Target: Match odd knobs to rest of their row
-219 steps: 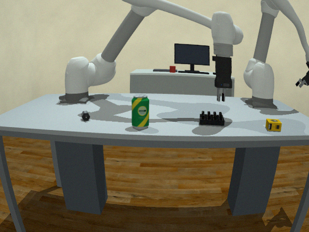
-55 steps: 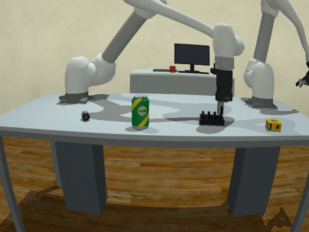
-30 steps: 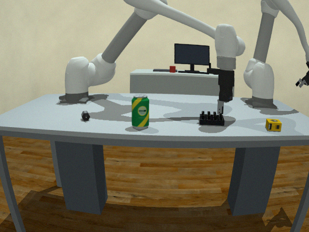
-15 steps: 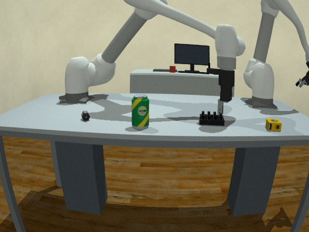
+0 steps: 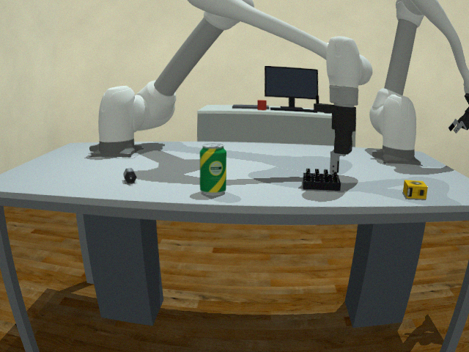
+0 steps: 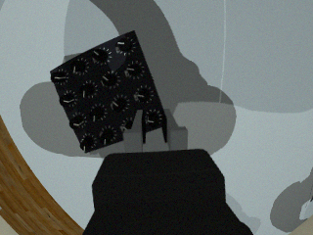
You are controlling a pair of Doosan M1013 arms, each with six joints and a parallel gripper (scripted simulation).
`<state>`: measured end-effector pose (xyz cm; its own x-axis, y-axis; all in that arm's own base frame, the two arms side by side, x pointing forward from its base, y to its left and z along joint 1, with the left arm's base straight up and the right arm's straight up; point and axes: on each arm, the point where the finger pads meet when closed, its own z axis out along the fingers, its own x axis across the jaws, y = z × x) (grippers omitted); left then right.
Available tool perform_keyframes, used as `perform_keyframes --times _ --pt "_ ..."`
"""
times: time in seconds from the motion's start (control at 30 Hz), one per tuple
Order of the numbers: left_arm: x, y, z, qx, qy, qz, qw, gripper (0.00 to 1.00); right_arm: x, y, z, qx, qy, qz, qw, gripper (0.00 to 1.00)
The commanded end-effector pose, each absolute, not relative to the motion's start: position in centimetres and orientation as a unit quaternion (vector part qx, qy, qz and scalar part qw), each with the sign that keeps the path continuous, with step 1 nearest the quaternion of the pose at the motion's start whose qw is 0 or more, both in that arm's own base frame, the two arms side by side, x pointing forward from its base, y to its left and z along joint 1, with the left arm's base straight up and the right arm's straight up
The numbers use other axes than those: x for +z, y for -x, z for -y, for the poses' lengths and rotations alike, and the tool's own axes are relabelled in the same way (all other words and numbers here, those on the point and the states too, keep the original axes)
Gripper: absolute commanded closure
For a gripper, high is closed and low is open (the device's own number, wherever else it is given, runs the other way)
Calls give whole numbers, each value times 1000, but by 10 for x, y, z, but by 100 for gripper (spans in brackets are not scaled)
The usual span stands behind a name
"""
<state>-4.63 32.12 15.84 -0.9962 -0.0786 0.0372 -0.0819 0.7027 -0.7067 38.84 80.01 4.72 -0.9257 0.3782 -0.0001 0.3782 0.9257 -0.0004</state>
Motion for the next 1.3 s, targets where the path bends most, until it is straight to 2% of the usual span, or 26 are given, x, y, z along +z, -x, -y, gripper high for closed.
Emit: perform_keyframes --times 0.0,0.47,0.87,1.13,1.27 --pt "159 46 -321 383 -43 923 2 0 49 -389 -801 1 -193 -981 0 54" --pt "159 46 -321 383 -43 923 2 0 49 -389 -801 1 -193 -981 0 54" --pt "159 46 -321 383 -43 923 2 0 84 -389 -801 1 -193 -981 0 54" --pt "159 46 -321 383 -43 923 2 0 87 -389 -800 1 -197 -980 0 54" --pt "159 46 -321 383 -43 923 2 0 89 -399 -799 1 -282 -959 0 54"
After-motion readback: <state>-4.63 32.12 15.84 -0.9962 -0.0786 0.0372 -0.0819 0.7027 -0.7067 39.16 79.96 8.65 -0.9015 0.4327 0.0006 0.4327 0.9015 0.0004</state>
